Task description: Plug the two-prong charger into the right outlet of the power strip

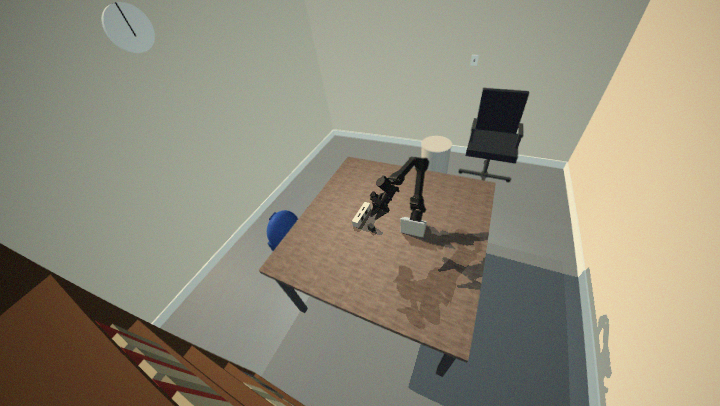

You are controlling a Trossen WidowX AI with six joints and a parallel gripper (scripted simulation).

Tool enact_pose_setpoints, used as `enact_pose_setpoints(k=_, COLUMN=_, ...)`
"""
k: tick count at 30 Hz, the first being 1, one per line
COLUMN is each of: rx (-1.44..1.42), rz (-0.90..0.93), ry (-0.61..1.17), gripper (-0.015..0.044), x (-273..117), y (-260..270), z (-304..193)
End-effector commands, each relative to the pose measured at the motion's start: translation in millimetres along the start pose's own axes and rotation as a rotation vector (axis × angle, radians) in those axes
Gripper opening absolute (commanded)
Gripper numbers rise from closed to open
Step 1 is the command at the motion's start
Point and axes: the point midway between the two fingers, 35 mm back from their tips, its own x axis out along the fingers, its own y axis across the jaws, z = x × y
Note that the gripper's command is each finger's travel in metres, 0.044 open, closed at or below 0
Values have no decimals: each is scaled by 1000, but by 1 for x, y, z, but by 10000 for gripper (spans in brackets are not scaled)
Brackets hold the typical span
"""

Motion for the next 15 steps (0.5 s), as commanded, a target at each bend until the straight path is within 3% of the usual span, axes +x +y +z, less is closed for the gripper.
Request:
enact_pose_setpoints(k=1, rx=41, rz=-90, ry=-13, gripper=440, x=10, y=-17, z=14)
enact_pose_setpoints(k=15, rx=157, rz=-394, ry=-31, gripper=440, x=36, y=-82, z=53)
